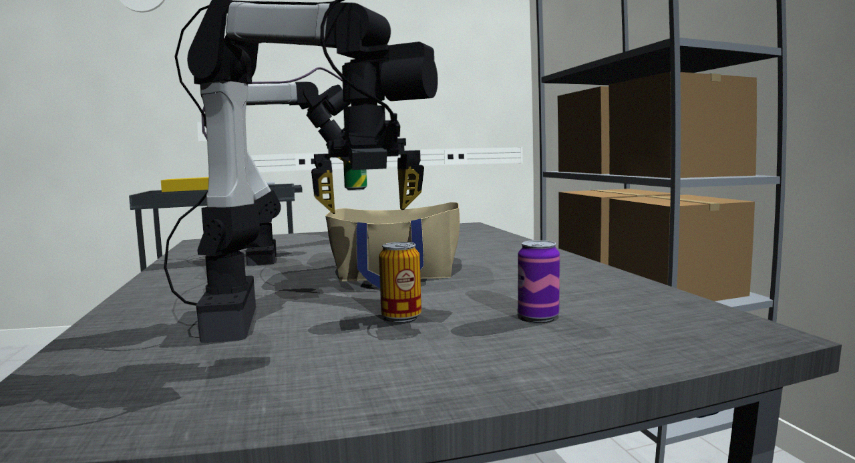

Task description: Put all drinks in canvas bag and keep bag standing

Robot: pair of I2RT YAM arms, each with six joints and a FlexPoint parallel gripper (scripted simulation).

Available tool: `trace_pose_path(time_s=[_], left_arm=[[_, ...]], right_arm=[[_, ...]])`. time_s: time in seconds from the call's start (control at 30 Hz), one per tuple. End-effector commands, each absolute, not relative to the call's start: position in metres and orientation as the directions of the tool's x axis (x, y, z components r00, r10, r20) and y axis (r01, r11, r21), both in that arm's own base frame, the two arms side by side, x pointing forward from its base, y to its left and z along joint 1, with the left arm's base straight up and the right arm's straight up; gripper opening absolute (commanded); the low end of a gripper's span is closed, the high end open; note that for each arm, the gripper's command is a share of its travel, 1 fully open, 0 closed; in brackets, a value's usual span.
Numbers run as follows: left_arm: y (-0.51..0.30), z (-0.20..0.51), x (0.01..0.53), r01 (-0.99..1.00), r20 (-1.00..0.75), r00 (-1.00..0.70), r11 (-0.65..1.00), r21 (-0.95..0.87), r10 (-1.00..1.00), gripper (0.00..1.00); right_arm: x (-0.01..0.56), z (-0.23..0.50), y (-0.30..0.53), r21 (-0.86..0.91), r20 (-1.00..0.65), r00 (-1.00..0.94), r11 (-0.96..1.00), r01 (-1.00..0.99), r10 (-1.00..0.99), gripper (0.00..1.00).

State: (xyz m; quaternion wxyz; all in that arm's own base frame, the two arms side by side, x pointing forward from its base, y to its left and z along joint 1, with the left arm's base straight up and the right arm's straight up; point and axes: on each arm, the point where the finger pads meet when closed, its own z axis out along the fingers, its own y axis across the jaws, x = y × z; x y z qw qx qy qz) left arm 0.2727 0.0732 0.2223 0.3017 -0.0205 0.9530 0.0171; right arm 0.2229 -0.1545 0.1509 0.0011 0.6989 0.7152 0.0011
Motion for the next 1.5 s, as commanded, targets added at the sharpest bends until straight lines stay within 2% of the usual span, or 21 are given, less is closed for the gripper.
trace_pose_path(time_s=[0.0, 0.33, 0.43, 1.47], left_arm=[[0.07, 0.259, 0.293, -0.091, -0.696, -0.718, 0.994, 0.055, -0.027, 0.67], [0.067, 0.262, 0.293, -0.043, -0.704, -0.711, 0.998, 0.047, 0.003, 0.67], [0.068, 0.251, 0.293, -0.091, -0.682, -0.73, 0.995, 0.051, -0.031, 0.67], [-0.019, 0.257, 0.329, -0.063, -0.695, -0.718, 0.998, 0.014, -0.036, 0.67]], right_arm=[[0.229, 0.167, -0.162, 0.059, -0.053, -0.017, 0.021, 0.998, 0.998, 1.0], [0.229, 0.167, -0.162, 0.059, -0.053, -0.017, 0.021, 0.998, 0.998, 1.0], [0.229, 0.167, -0.161, 0.06, -0.054, -0.017, 0.021, 0.998, 0.998, 1.0], [0.229, 0.167, -0.161, 0.06, -0.054, -0.017, 0.021, 0.998, 0.998, 1.0]])
